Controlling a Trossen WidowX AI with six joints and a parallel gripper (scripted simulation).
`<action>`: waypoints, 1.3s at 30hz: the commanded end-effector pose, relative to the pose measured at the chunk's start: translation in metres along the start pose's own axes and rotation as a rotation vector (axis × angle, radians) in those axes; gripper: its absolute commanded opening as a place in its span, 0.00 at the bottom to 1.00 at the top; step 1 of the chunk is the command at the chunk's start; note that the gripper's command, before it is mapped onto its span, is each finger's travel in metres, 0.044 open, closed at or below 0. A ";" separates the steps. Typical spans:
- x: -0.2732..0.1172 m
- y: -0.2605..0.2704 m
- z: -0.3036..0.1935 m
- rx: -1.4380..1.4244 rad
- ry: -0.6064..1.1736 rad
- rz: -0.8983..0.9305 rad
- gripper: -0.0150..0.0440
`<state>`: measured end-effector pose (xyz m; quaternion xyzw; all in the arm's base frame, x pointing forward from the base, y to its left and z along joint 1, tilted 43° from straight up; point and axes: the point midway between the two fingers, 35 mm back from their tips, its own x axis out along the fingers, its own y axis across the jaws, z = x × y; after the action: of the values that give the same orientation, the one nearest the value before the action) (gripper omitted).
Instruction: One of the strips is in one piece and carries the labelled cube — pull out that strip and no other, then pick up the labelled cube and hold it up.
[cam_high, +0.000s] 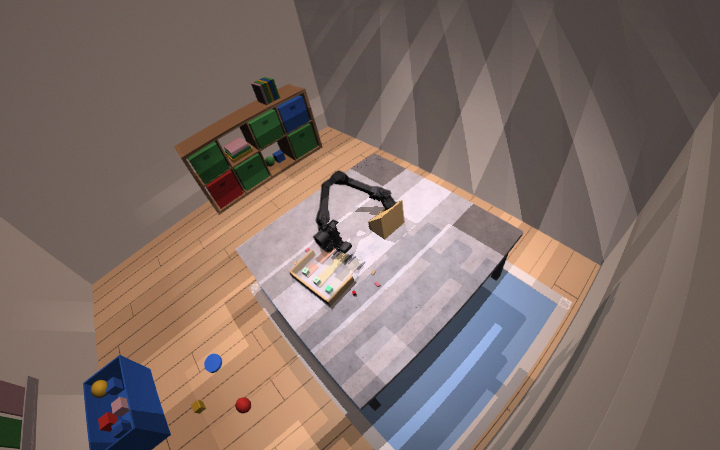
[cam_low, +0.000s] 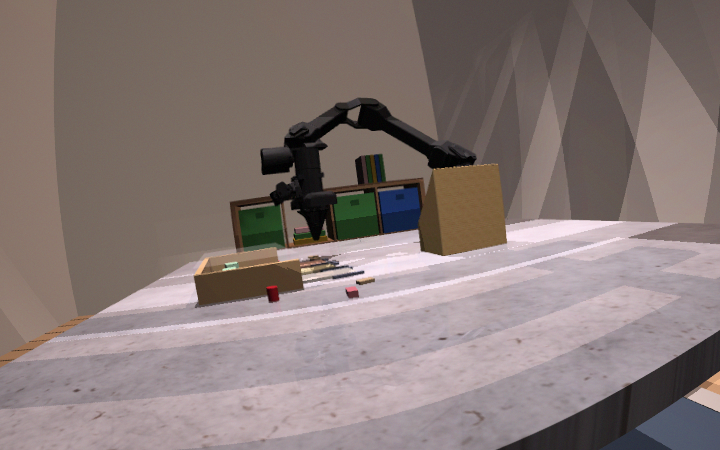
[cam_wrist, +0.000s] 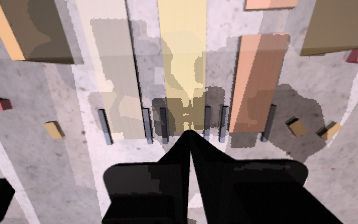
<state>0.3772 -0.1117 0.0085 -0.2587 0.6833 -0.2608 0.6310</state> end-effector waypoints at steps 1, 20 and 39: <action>0.009 0.003 -0.001 -0.010 0.008 0.002 0.25; 0.040 0.002 -0.001 -0.010 0.008 0.001 0.25; 0.062 -0.001 -0.003 -0.010 0.009 -0.001 0.25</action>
<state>0.3713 -0.1537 -0.0332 -0.2585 0.6851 -0.2602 0.6293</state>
